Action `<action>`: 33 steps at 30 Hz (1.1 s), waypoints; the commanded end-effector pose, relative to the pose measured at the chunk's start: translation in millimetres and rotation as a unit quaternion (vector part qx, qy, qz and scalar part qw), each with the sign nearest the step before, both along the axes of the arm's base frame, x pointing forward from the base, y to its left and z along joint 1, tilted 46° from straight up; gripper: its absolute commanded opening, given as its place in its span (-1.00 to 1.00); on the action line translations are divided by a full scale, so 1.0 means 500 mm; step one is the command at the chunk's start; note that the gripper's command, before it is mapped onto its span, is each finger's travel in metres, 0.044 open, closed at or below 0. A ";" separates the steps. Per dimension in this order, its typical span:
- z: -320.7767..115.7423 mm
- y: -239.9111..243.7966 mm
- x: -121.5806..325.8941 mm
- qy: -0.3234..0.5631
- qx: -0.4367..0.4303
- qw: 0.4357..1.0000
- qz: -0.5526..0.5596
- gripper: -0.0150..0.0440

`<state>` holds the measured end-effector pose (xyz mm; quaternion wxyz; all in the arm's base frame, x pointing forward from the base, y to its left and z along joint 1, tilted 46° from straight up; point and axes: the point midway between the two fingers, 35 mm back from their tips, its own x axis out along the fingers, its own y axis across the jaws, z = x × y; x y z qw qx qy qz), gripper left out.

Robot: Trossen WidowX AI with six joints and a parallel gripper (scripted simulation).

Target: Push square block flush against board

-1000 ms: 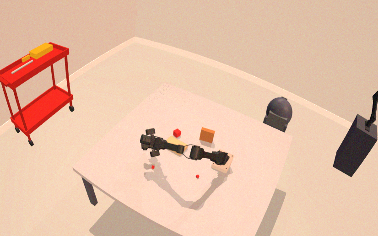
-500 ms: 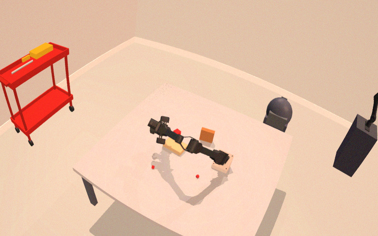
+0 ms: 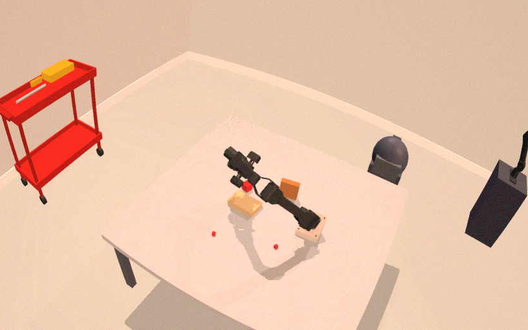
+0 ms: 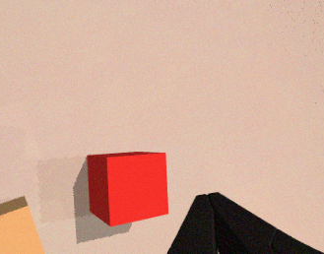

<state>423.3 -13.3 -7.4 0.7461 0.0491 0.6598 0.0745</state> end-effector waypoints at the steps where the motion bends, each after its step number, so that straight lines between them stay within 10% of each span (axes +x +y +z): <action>1: -0.032 -0.044 -0.026 0.043 0.019 0.998 -0.051 -0.49; 33: -0.161 -0.282 -0.272 0.298 0.172 0.847 -0.404 -0.49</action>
